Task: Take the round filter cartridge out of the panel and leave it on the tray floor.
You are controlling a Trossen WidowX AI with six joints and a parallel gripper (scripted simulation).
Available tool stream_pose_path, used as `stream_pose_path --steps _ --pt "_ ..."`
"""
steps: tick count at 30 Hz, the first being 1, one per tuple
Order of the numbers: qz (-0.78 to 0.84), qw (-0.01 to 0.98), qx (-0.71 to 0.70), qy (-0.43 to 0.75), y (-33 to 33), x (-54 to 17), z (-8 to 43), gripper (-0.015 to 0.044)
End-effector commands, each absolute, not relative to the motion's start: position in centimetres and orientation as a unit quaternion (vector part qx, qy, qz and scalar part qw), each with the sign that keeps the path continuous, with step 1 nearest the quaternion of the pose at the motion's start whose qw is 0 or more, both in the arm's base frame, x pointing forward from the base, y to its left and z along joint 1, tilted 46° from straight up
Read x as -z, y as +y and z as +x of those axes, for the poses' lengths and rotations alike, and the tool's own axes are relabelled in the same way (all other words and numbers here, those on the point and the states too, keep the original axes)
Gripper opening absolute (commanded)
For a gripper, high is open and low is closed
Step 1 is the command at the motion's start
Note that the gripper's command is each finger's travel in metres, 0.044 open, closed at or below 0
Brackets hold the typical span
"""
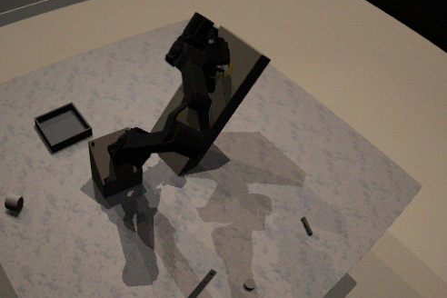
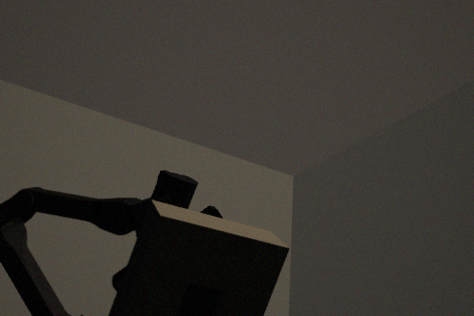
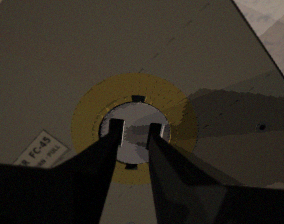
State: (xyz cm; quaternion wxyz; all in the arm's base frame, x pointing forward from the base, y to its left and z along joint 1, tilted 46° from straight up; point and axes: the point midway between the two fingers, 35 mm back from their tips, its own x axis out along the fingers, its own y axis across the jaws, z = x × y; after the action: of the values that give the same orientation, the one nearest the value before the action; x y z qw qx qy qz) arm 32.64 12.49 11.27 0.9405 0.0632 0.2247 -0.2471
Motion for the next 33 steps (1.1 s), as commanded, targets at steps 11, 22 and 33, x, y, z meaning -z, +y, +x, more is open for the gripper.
stream_pose_path --steps 11,22,33 --pt "0.061 0.94 0.246 0.227 12.31 -10.99 32.96 0.0094" --pt "0.061 0.94 0.246 0.227 12.03 -10.7 33.46 0.0094" --pt "0.061 0.941 0.246 0.227 11.85 -10.53 33.77 0.0094"
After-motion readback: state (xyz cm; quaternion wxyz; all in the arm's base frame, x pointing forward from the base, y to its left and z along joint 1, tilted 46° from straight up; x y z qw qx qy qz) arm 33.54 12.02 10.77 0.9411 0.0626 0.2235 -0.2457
